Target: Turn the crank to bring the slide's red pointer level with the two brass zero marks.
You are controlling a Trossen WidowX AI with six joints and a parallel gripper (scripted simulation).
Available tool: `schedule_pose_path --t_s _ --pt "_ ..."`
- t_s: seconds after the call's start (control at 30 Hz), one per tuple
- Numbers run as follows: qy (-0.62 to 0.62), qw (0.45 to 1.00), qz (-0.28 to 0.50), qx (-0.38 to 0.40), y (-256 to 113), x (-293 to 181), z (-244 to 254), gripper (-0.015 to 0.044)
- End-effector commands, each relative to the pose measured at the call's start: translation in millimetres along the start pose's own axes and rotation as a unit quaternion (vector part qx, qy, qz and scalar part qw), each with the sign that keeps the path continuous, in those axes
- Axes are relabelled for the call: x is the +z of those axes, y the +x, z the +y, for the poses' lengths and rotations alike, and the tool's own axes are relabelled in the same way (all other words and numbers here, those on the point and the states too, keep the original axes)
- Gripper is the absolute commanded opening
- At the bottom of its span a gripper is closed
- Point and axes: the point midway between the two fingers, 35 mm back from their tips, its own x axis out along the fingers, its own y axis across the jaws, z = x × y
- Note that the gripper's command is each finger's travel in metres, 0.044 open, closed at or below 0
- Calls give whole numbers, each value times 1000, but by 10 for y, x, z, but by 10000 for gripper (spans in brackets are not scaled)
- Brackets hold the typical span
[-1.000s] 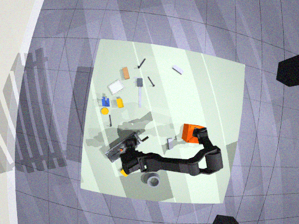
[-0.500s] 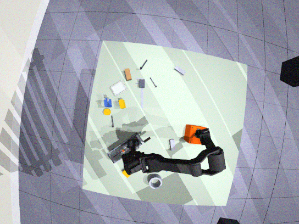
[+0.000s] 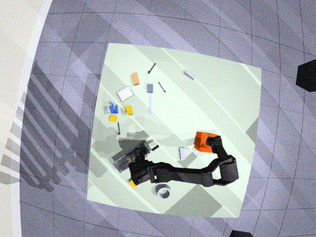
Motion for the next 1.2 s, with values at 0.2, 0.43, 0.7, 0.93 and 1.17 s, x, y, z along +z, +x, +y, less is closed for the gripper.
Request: schedule_pose_path --t_s 0.2,0.43,0.7,0.93,1.17 --pt "0 1000 0 0 0 0 1 0" --pt "0 1000 0 0 0 0 1 0" --pt "0 1000 0 0 0 0 1 79" --pt "0 1000 0 0 0 0 1 263" --pt "0 1000 0 1 -94 88 15 440"
